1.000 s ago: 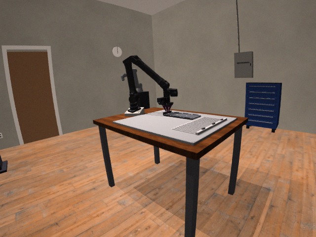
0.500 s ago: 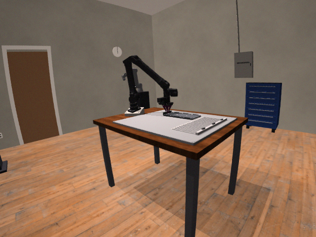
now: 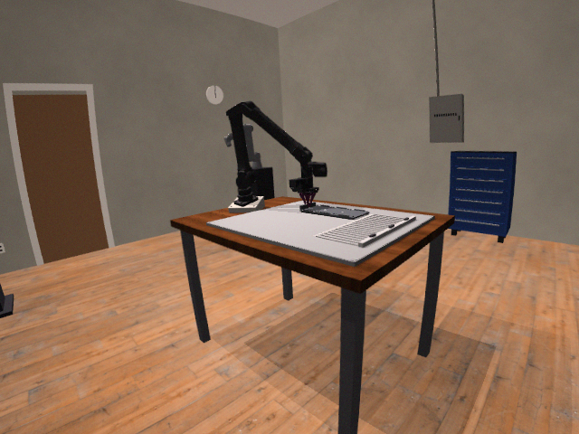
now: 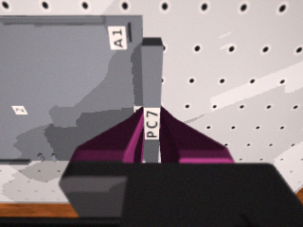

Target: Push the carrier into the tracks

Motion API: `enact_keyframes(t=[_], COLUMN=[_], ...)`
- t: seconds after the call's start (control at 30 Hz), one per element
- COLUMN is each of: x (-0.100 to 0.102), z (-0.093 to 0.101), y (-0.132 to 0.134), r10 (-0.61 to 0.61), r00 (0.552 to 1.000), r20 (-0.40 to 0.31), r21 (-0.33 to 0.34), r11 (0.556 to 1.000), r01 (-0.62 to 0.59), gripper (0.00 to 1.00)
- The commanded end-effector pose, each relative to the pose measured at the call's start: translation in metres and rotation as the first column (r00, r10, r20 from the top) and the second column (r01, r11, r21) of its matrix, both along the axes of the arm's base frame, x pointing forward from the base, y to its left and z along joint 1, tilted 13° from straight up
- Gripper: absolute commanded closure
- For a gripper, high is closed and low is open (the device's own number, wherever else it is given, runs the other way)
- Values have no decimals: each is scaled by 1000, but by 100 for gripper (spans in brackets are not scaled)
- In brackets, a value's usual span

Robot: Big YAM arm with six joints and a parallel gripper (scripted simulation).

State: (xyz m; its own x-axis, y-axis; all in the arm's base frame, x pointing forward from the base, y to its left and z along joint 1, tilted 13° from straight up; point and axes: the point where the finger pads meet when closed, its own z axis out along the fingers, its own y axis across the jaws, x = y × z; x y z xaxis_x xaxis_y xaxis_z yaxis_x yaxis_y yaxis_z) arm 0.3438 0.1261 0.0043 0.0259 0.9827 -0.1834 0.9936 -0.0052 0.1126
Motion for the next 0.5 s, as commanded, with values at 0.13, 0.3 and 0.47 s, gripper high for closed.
enact_keyframes(t=[0.13, 0.3, 0.47], x=[37, 40, 45], z=[14, 14, 15], y=[4, 4, 4], r10=[-10, -10, -10], r00=[999, 999, 999], r20=[46, 45, 46], r21=[17, 16, 16], r11=[1000, 1000, 1000], r01=[9, 9, 9], gripper=[100, 100, 100])
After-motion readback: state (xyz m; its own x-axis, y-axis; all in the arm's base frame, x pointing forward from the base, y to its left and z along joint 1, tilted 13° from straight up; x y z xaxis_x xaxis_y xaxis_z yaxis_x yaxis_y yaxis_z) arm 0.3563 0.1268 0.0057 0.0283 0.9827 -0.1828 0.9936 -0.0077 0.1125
